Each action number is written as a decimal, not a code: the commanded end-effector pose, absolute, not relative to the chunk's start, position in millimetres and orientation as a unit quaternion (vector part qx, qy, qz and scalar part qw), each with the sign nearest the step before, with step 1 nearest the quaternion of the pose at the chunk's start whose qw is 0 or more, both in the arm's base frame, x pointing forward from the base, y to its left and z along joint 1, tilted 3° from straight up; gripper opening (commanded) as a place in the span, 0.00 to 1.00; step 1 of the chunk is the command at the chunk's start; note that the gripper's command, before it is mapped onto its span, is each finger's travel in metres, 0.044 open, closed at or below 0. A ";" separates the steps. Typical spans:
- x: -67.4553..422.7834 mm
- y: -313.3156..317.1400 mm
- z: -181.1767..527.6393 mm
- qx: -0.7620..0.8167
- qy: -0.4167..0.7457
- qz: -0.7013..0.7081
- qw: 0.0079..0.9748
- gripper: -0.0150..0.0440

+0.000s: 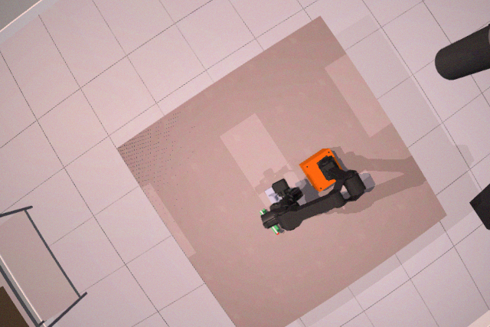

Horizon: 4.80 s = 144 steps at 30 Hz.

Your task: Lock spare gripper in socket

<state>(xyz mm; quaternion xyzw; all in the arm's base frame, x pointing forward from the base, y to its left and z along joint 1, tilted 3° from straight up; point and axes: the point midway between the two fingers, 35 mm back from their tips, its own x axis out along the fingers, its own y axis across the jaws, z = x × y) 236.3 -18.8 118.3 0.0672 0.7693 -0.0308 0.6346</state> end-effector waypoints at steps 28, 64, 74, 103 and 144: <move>261.2 -20.1 85.8 0.063 0.765 -0.023 0.640 0.25; 274.0 -21.4 64.5 0.061 0.767 -0.024 0.639 0.34; 274.0 -21.4 64.5 0.061 0.767 -0.024 0.639 0.79; 244.7 -19.3 103.5 0.062 0.772 -0.024 0.632 1.00; 209.6 -17.5 168.5 0.065 0.763 -0.028 0.642 1.00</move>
